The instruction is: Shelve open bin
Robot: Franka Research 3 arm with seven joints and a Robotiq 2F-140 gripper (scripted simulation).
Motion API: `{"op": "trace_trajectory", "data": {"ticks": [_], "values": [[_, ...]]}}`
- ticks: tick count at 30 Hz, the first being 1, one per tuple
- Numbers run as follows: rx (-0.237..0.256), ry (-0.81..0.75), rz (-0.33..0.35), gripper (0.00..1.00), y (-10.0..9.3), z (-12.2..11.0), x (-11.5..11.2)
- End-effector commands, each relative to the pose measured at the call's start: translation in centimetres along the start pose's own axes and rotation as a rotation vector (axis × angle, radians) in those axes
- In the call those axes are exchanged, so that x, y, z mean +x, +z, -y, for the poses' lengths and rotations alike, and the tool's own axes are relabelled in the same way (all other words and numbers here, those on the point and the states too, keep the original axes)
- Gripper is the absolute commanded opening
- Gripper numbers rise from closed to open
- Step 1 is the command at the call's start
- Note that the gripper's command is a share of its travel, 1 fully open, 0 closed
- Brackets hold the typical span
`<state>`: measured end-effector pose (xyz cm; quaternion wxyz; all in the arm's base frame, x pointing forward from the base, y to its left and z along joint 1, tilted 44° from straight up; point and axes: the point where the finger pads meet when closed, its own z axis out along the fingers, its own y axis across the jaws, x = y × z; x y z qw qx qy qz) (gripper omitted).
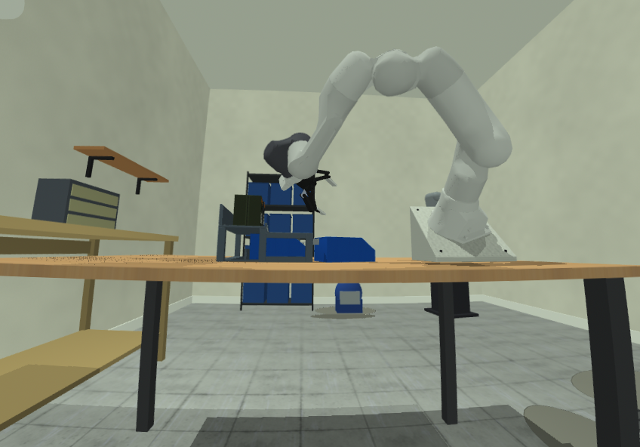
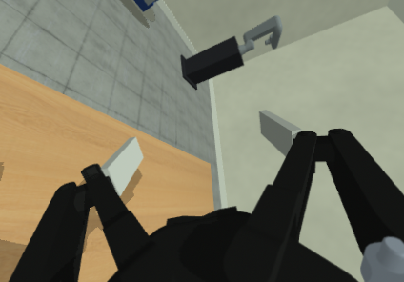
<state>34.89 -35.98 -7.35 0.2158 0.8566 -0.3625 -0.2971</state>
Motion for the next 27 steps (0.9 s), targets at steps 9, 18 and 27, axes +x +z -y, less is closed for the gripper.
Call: {"op": "trace_trajectory", "data": {"ticks": [9,18,27], "values": [[0.021,0.034,0.012,1.00,-0.3,0.2,-0.7],[0.087,0.143,0.056,1.00,-1.1,0.8,-2.9],[0.218,0.375,0.165,1.00,-3.3,2.3,-7.5]]}}
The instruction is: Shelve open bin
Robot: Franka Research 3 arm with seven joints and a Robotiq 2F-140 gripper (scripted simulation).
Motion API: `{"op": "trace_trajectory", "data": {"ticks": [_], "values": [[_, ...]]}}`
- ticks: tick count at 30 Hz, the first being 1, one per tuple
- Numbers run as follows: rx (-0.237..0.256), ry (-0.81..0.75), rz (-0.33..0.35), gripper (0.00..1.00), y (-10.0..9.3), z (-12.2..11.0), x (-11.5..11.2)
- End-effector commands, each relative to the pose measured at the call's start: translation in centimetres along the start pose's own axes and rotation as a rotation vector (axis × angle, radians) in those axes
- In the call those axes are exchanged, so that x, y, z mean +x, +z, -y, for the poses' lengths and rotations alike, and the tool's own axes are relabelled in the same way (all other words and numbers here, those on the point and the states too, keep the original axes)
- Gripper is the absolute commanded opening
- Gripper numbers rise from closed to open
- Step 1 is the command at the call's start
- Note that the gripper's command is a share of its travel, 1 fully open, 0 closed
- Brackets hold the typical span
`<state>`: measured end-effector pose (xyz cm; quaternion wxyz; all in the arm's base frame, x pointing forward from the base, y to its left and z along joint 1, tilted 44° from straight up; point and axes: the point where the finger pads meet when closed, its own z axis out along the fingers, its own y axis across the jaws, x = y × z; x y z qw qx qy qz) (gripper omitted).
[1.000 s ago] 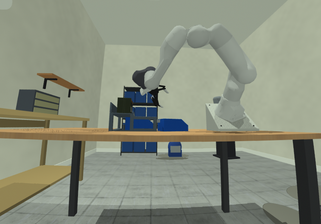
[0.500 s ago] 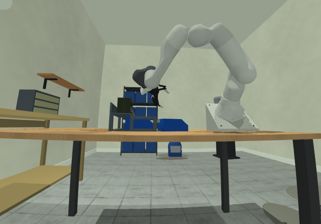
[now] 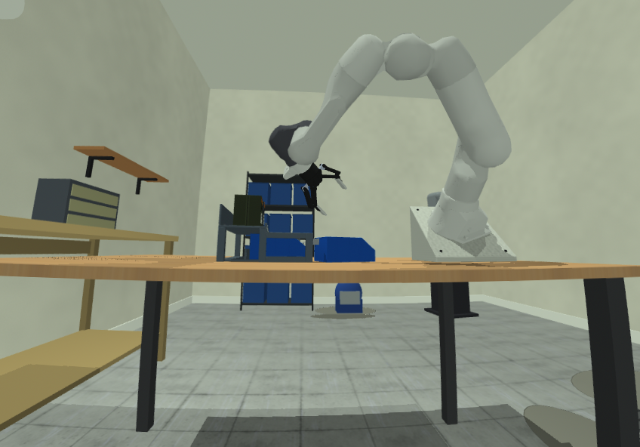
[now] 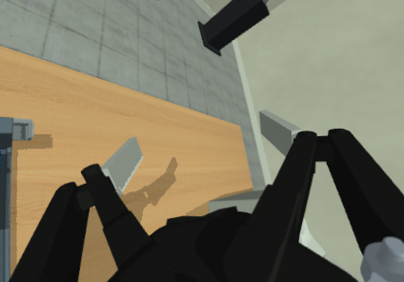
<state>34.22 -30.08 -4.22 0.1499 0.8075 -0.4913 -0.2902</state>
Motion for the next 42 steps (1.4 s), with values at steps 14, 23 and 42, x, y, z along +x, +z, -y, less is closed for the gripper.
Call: {"op": "trace_trajectory", "data": {"ticks": [14,23,42], "values": [[0.183,0.425,0.181,1.00,-2.3,1.4,-7.5],[0.247,0.577,0.276,1.00,-3.7,2.1,-10.7],[0.372,0.956,0.560,1.00,-7.5,3.8,-18.0]]}}
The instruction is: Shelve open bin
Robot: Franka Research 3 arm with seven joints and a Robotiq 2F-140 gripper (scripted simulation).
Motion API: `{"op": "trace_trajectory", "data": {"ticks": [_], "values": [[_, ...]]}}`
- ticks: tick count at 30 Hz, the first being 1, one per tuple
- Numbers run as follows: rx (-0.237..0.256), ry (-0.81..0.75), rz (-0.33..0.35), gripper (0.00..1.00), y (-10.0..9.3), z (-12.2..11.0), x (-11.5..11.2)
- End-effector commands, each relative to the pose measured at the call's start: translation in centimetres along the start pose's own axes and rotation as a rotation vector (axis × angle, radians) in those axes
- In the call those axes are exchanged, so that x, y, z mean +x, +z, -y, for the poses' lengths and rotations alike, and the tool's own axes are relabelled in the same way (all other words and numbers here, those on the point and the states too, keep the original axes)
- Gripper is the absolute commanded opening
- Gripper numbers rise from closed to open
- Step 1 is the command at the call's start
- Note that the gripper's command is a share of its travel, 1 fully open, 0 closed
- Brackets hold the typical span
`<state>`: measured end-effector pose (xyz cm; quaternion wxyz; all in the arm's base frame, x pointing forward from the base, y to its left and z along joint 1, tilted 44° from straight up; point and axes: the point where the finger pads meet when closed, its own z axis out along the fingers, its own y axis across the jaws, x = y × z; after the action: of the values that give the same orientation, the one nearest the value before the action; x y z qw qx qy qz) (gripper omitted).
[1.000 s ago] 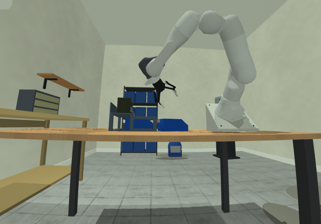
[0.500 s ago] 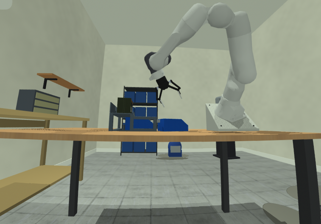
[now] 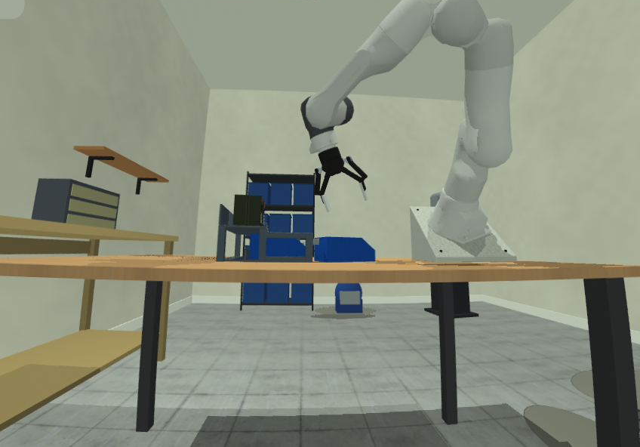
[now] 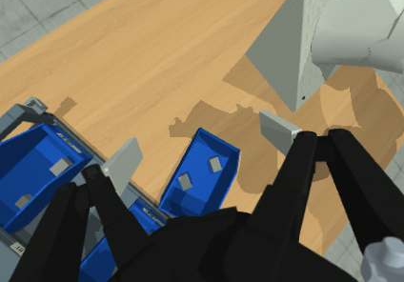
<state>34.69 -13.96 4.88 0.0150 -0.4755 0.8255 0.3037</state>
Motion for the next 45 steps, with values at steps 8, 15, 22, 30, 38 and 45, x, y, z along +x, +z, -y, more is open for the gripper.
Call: {"op": "trace_trajectory", "data": {"ticks": [8,15,22,30,38,45], "values": [[0.052,0.291,0.135,1.00,-0.3,-1.5,-3.8],[0.063,0.399,0.212,1.00,-0.6,-2.3,-5.6],[0.070,0.564,0.335,1.00,-1.2,-3.6,-8.2],[0.066,0.689,0.430,1.00,-1.7,-4.4,-10.1],[0.063,0.727,0.460,1.00,-1.8,-4.7,-10.6],[0.062,0.732,0.464,1.00,-1.9,-4.7,-10.7]]}}
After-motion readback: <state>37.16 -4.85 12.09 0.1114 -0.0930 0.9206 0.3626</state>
